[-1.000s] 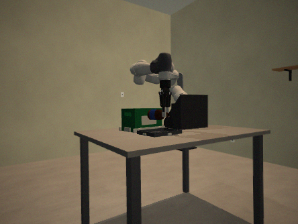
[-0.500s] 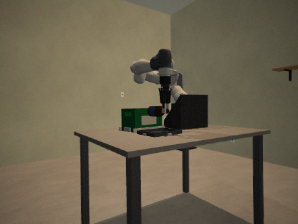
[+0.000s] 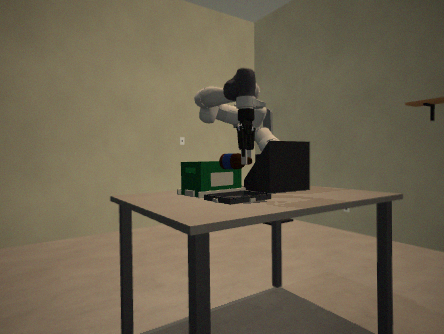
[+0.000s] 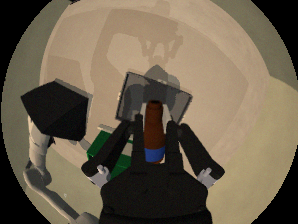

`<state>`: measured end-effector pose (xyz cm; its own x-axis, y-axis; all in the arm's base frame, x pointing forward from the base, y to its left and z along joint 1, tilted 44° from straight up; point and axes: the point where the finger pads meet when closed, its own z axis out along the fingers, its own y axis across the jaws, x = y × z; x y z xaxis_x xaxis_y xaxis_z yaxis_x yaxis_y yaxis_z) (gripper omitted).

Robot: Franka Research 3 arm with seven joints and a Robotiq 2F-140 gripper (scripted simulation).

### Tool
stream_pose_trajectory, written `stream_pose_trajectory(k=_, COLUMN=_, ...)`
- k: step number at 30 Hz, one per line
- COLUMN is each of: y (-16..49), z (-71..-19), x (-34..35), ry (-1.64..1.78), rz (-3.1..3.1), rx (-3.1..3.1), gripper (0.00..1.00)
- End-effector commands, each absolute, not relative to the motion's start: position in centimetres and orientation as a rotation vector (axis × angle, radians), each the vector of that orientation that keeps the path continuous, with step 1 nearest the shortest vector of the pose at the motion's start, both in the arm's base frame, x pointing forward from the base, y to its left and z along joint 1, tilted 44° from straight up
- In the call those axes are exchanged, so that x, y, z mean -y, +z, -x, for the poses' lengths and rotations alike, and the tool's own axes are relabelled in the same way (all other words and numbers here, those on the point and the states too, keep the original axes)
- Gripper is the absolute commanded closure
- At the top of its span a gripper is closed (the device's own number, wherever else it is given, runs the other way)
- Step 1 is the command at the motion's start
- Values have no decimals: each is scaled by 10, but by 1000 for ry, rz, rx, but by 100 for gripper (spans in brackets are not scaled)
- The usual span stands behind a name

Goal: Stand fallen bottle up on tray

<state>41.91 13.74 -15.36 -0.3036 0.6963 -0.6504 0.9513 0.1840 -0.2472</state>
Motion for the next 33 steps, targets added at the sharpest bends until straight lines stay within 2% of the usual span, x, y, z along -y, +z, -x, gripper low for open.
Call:
stream_pose_trajectory(k=1, y=-149, z=-420, x=-140, ry=-890, rz=-1544, rx=-2077, gripper=100)
stream_pose_trajectory(k=33, y=-137, z=-420, x=-152, ry=-890, rz=-1544, rx=-2077, gripper=100)
